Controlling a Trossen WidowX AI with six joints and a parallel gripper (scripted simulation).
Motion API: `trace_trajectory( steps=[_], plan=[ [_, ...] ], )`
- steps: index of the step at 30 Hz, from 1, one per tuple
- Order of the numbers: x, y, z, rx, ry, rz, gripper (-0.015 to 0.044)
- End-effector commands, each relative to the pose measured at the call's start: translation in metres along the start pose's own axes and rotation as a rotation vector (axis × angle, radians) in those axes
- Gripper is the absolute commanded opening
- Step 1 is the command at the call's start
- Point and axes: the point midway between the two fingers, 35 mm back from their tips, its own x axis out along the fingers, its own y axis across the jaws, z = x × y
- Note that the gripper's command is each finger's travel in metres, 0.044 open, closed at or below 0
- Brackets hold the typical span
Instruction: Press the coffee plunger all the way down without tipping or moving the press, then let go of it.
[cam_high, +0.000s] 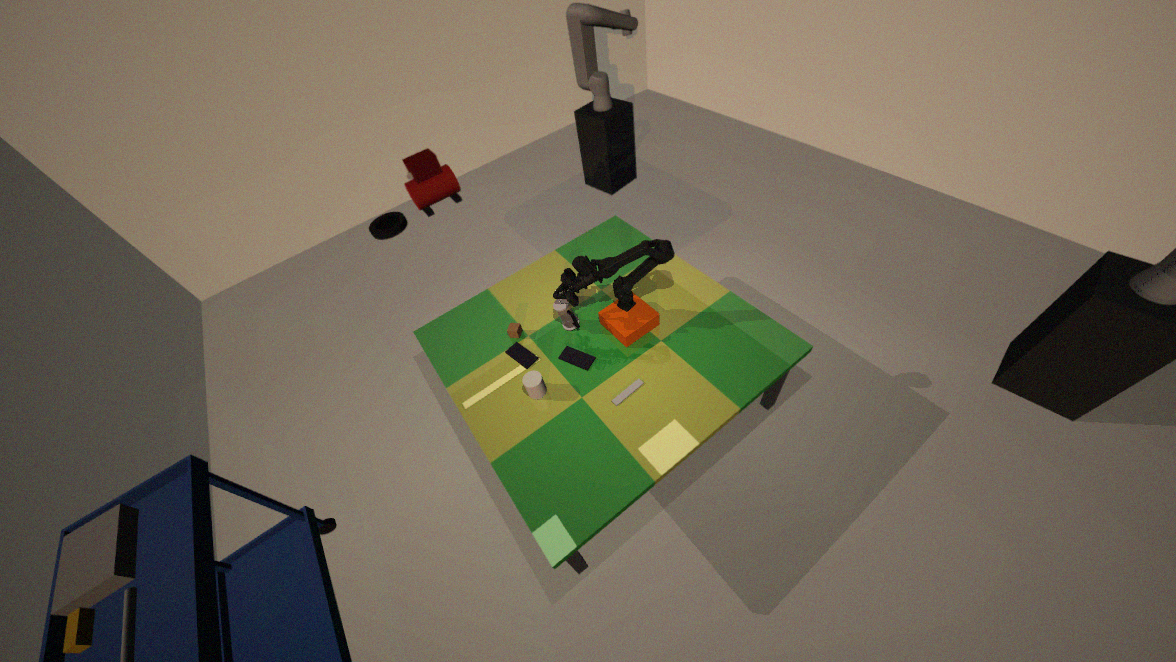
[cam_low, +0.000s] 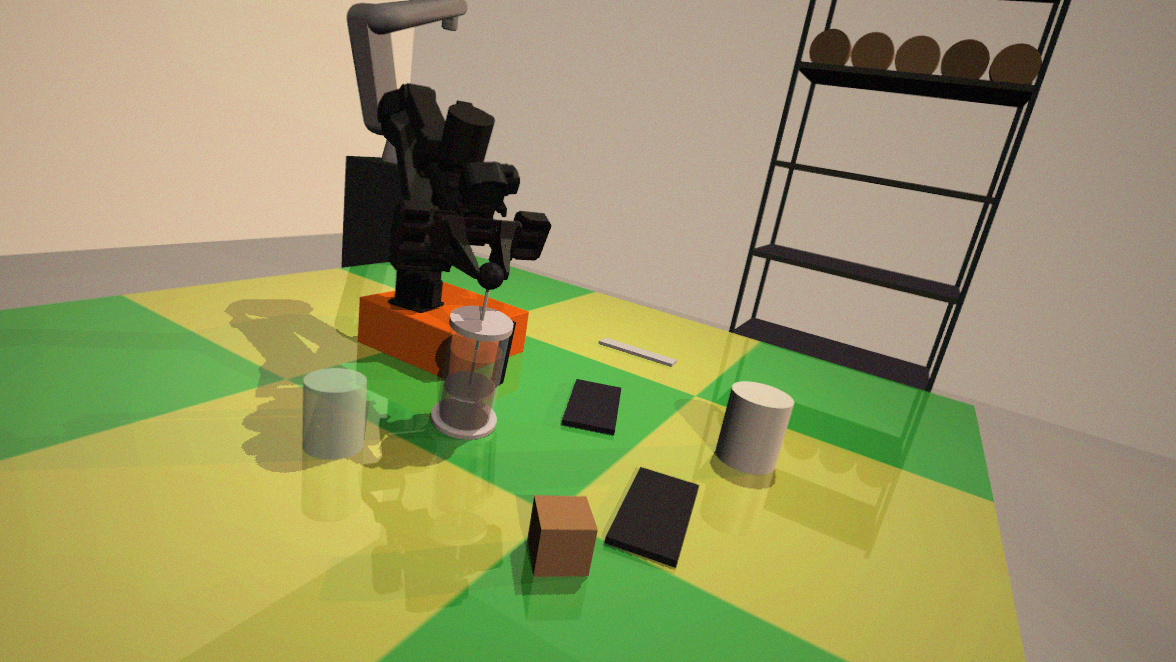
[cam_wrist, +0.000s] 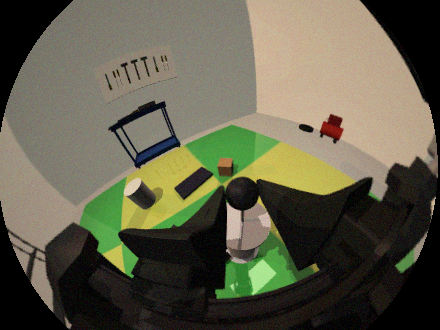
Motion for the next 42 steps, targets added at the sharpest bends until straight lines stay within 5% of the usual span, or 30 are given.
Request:
trace_trajectory(
  steps=[1,42],
  plan=[
    [0.0089,0.0000,-0.0261,0.006,0.086,-0.002,0.0126],
    [0.0187,0.0004,-0.0179,0.006,0.085,-0.002,0.0126]
  ],
)
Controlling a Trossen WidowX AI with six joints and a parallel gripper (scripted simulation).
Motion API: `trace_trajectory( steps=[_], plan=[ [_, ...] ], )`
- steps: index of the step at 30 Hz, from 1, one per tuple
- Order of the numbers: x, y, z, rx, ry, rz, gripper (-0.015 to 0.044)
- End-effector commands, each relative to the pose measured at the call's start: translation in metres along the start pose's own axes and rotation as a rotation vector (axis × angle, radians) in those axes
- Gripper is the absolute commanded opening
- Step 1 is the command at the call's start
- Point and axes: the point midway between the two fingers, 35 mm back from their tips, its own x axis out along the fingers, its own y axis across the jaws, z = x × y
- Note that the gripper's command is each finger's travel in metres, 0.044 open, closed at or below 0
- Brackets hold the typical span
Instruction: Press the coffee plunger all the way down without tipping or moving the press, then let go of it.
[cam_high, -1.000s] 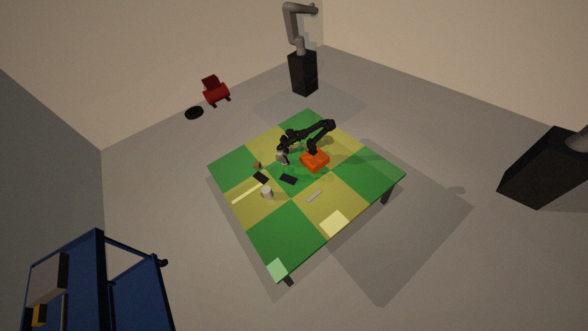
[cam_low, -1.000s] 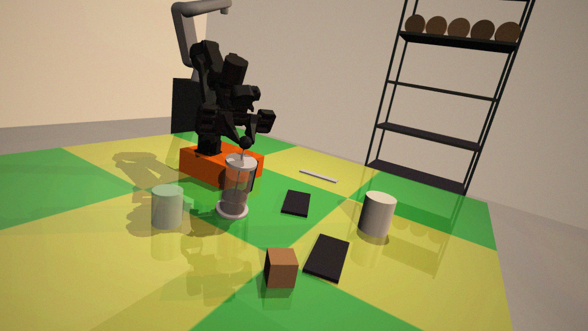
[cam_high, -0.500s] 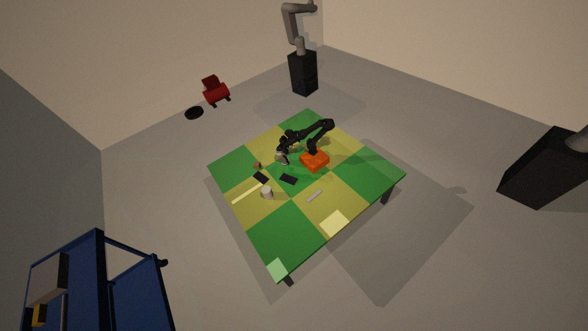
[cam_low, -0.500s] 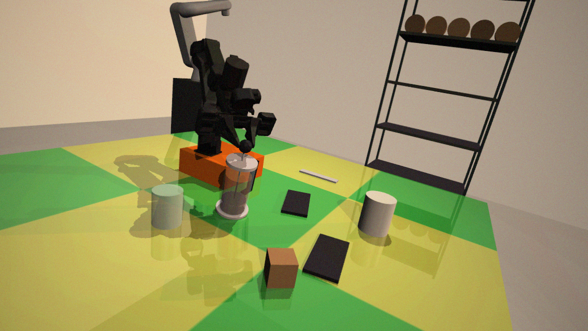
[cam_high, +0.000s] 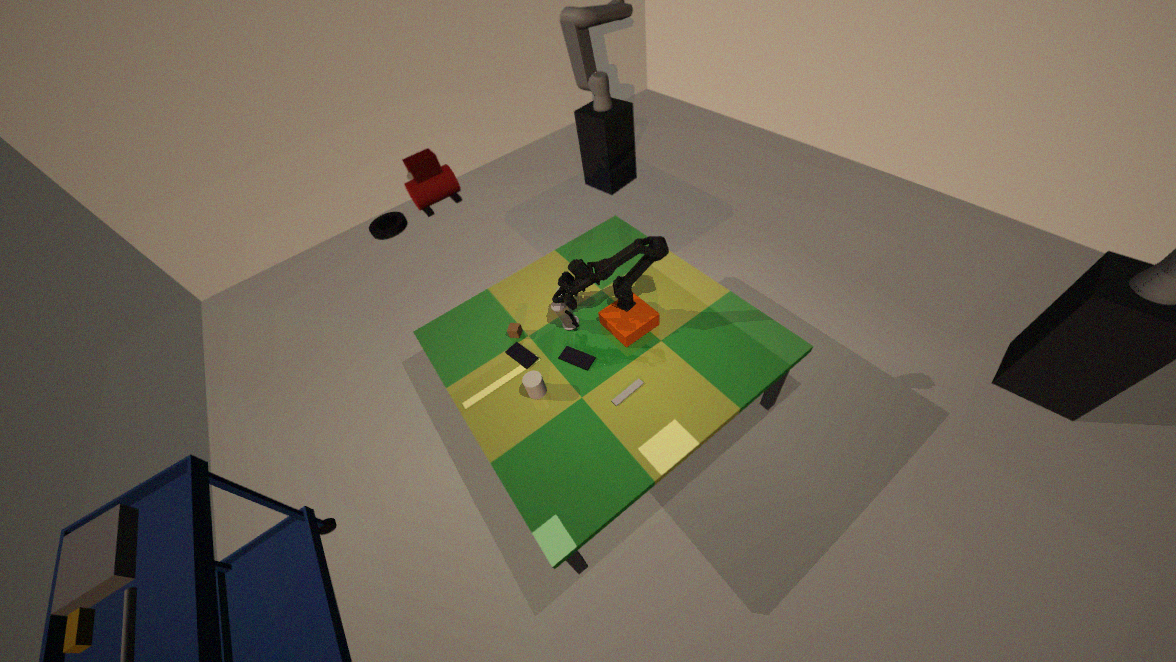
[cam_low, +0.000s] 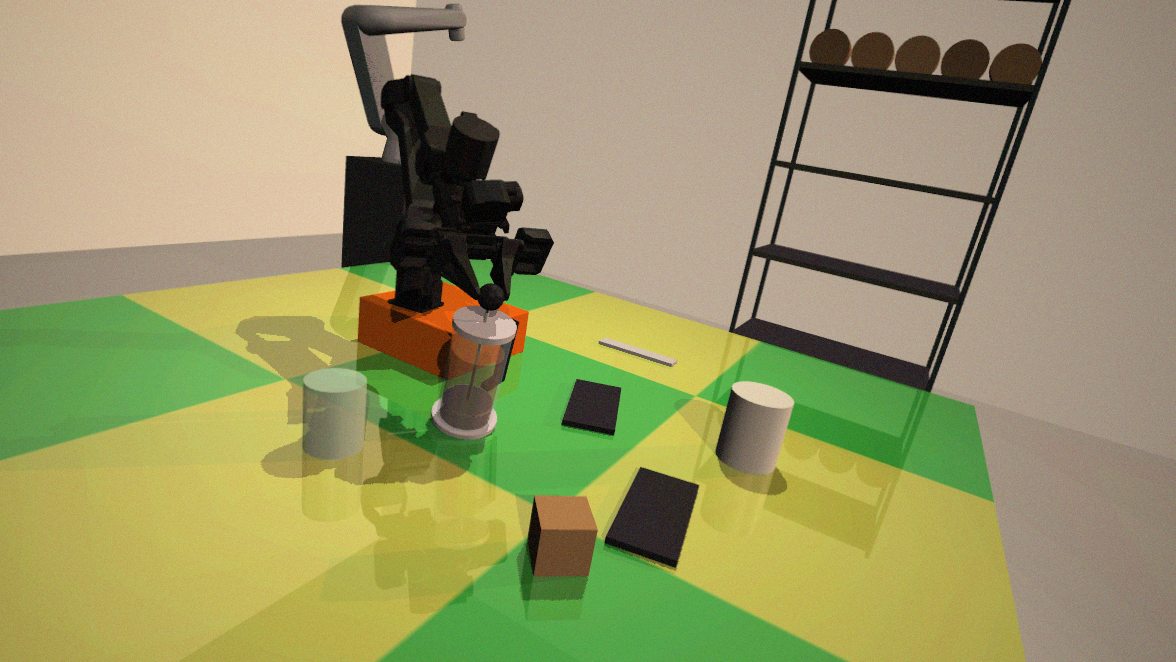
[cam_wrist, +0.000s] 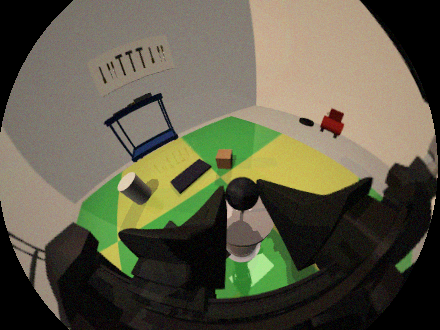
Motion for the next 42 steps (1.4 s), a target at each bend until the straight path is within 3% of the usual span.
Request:
trace_trajectory(
  steps=[1,28,40,42],
  plan=[
    [0.0029,0.0000,-0.0054,0.007,0.024,-0.001,0.0126],
    [0.0035,0.0002,0.0001,0.000,0.008,0.000,0.0126],
    [0.0035,0.0002,0.0001,0.000,0.008,0.000,0.0440],
    [0.0035,0.0002,0.0001,0.000,0.008,0.000,0.0440]
  ],
)
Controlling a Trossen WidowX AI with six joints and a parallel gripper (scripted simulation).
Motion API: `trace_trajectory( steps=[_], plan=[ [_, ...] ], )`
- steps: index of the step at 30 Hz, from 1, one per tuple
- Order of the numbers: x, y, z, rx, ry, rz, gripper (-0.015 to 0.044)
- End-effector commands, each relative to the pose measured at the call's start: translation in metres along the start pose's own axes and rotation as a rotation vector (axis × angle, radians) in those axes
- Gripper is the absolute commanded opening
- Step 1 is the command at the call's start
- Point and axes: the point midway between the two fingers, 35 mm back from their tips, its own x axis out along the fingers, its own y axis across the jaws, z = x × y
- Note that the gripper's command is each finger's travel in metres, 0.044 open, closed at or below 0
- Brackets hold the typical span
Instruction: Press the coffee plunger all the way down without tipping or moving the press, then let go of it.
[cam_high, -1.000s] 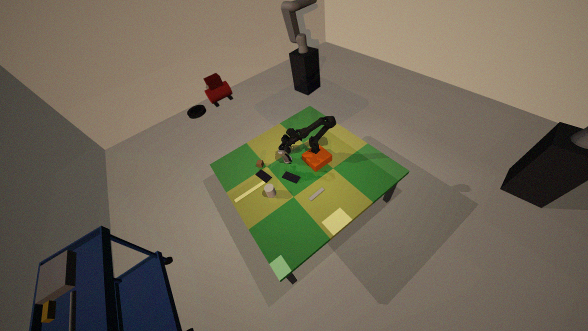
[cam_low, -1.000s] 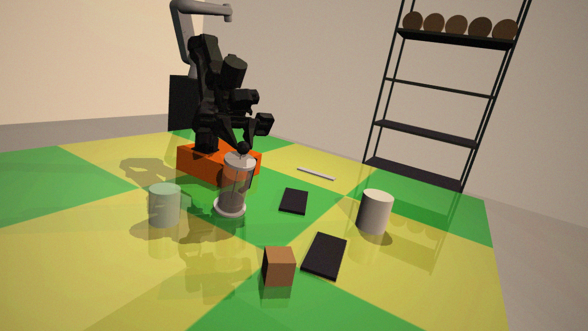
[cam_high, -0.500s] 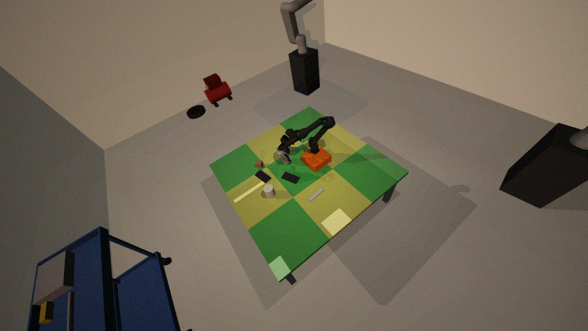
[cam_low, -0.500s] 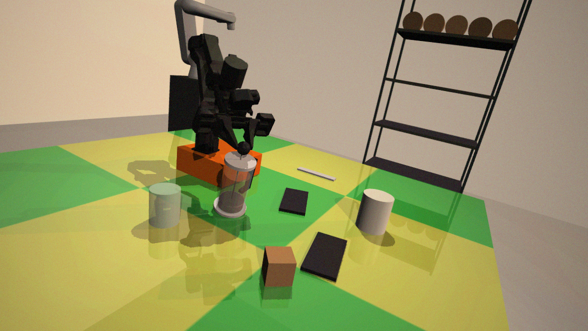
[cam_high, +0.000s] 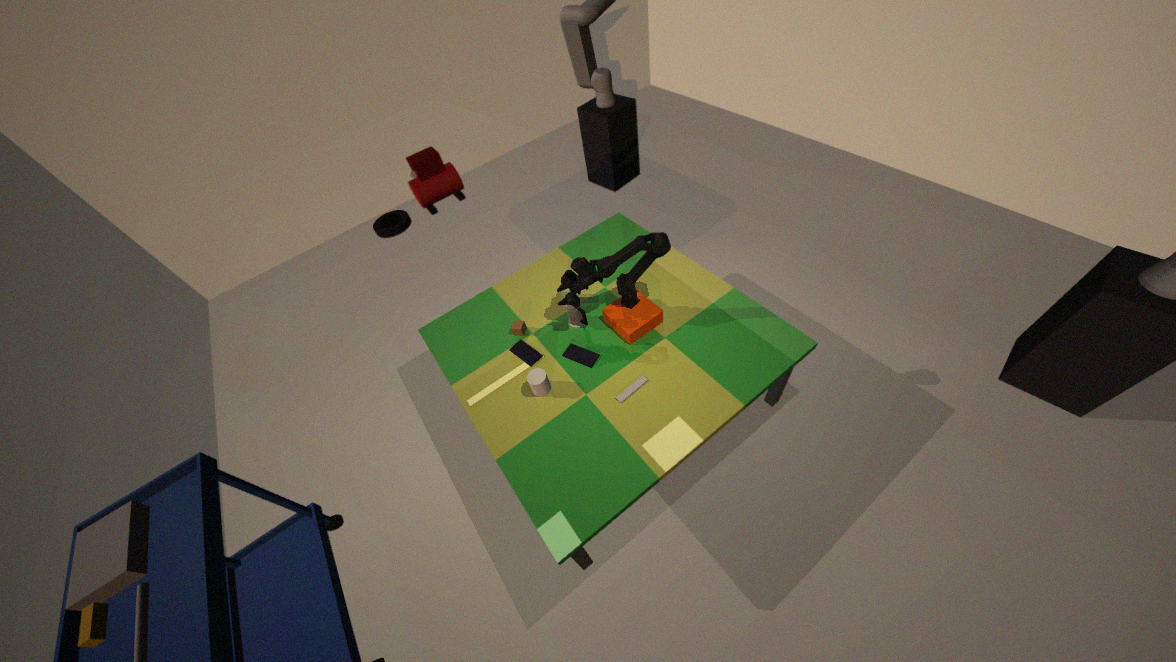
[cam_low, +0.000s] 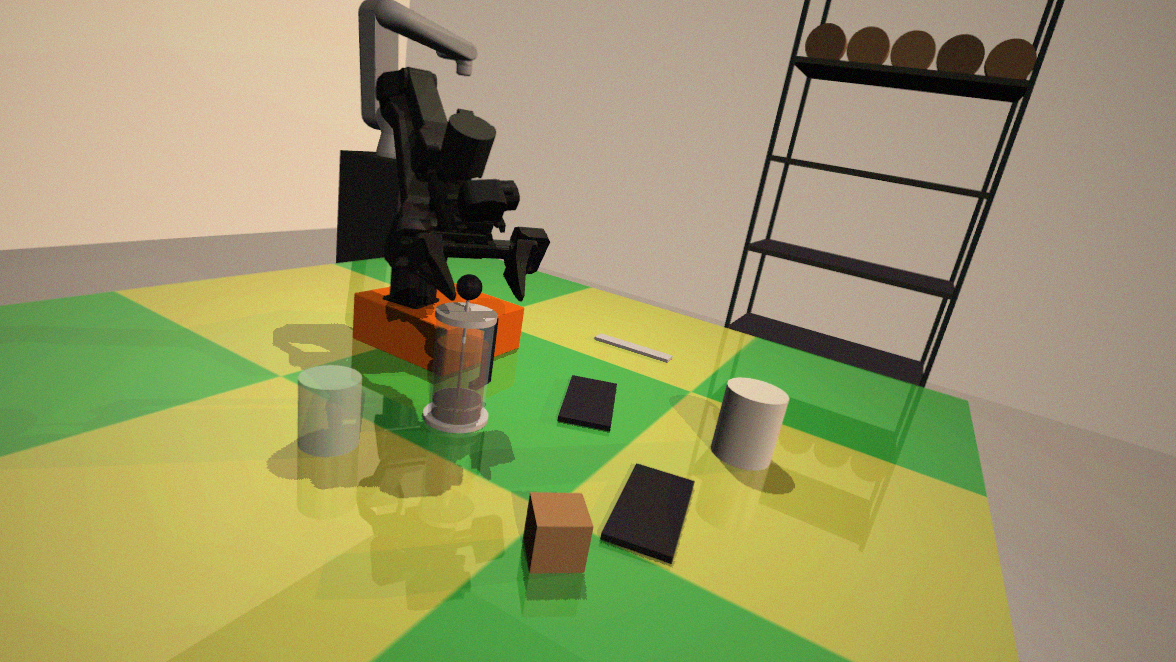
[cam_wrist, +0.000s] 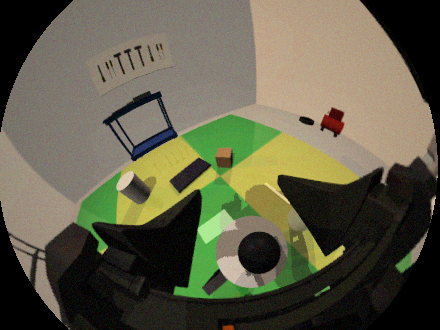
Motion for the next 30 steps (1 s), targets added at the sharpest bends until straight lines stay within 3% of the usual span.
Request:
trace_trajectory(
  steps=[1,6,11,30],
  plan=[
    [0.000,0.000,0.000,0.000,0.000,0.000,0.0440],
    [-0.022,-0.001,0.019,0.003,0.006,-0.002,0.0440],
    [-0.079,-0.003,0.044,0.009,0.019,-0.006,0.0440],
    [-0.081,-0.004,0.043,0.009,0.019,-0.007,0.0440]
  ],
)
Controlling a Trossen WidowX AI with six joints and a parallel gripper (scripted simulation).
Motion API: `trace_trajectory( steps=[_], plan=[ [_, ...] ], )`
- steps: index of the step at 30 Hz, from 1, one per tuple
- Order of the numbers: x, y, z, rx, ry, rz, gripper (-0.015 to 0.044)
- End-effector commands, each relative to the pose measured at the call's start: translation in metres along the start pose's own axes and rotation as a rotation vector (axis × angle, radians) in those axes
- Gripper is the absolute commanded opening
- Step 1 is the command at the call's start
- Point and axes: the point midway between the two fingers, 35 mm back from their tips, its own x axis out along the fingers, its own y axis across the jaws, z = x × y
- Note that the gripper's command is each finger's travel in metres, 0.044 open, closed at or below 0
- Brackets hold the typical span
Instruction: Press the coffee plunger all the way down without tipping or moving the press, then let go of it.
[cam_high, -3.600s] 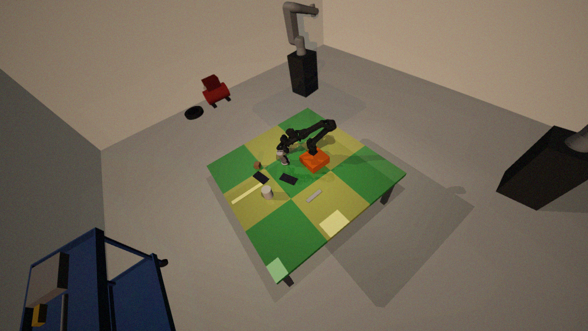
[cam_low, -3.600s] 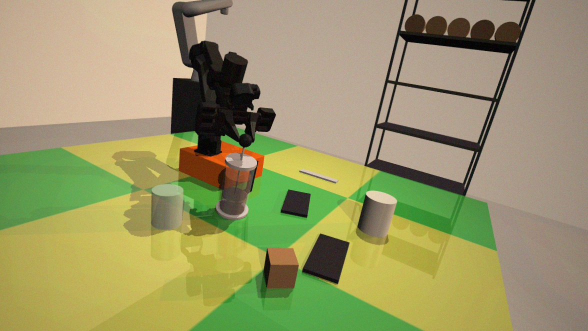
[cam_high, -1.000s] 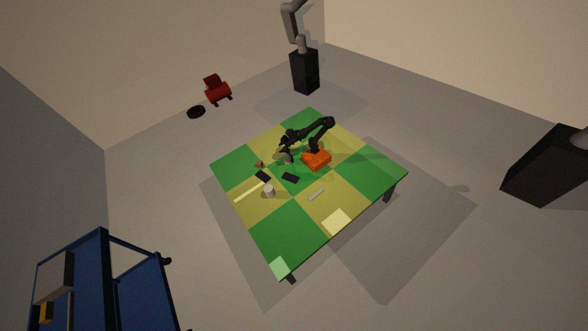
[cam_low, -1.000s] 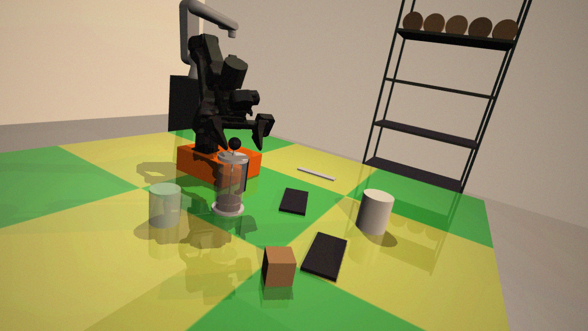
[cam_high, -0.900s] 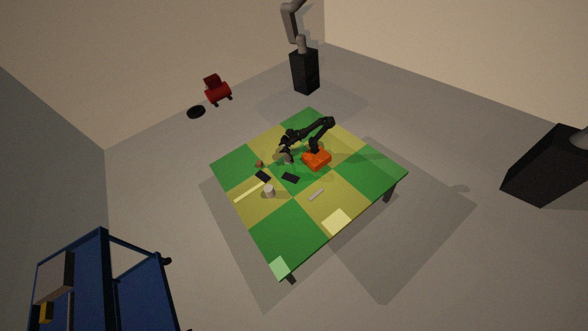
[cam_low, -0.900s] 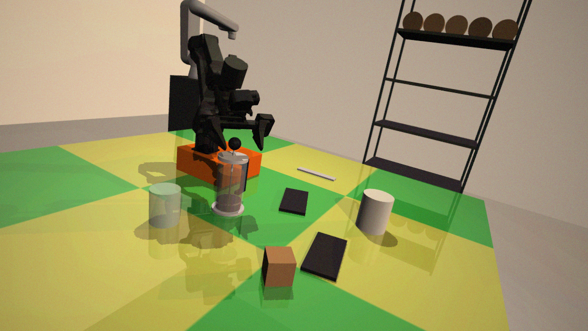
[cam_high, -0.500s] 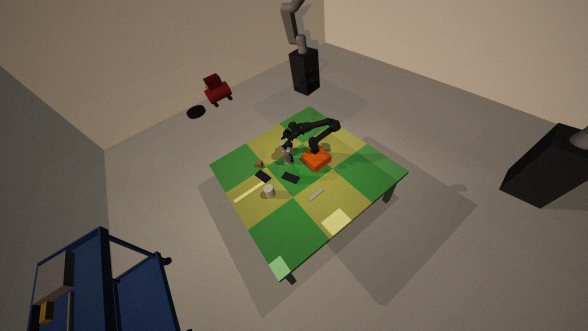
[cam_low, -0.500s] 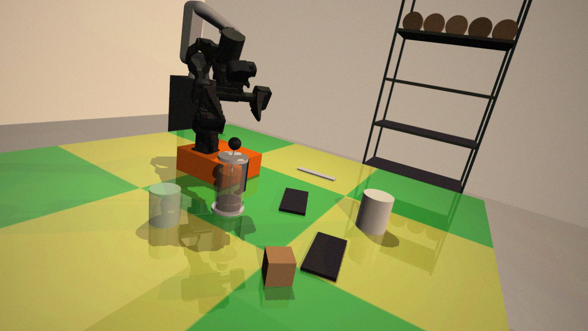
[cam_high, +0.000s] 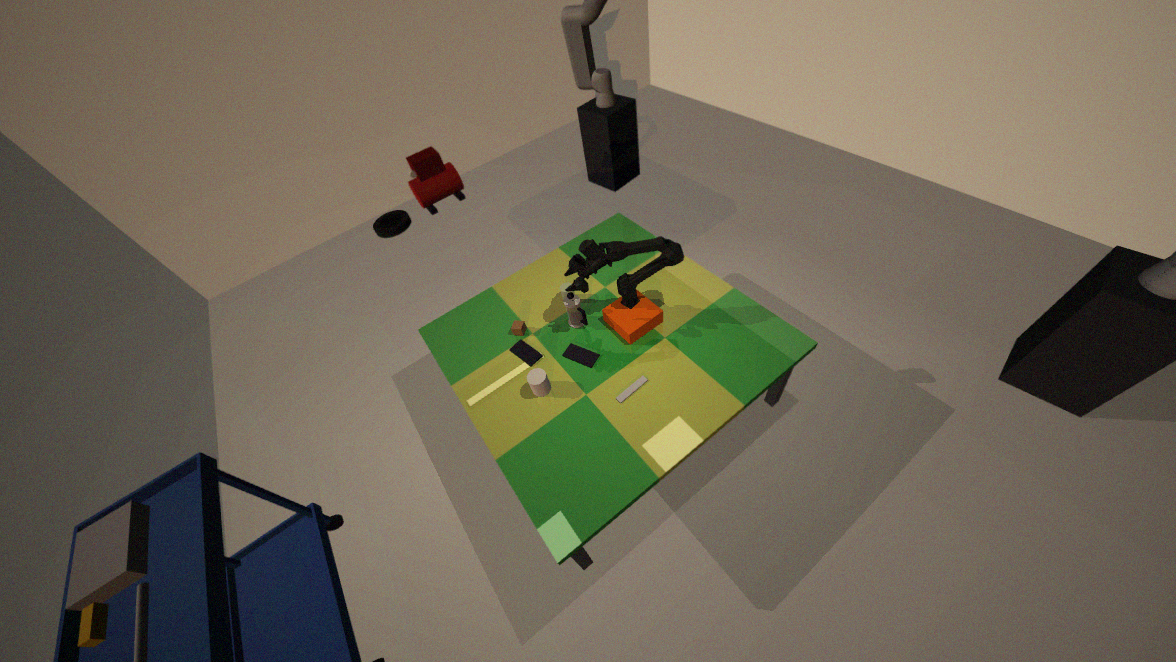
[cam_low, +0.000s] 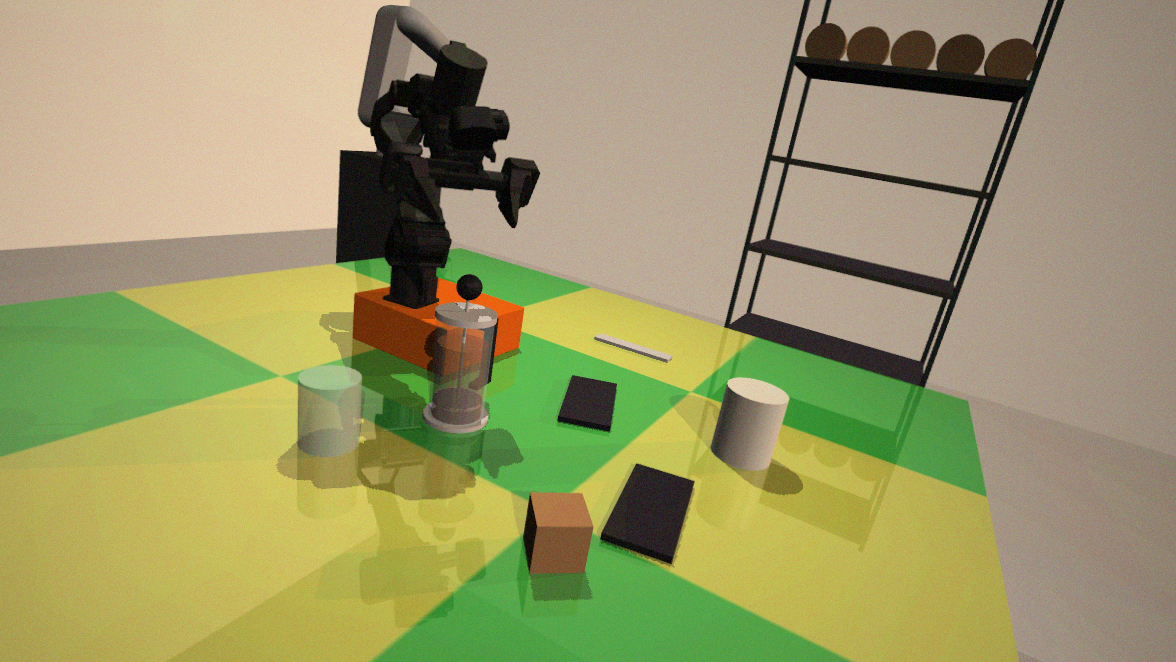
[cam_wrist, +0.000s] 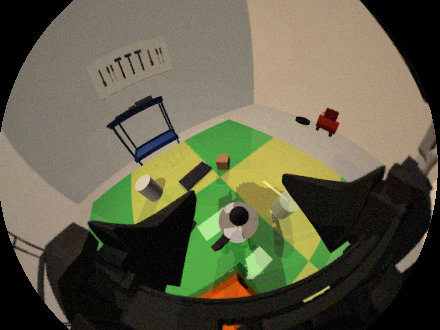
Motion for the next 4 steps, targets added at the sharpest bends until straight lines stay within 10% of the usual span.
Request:
trace_trajectory(
  steps=[1,4],
  plan=[
    [-0.0009,0.0005,0.0004,-0.002,-0.001,0.003,0.0440],
    [-0.0009,0.0005,0.0004,-0.002,-0.001,0.003,0.0440]
  ],
)
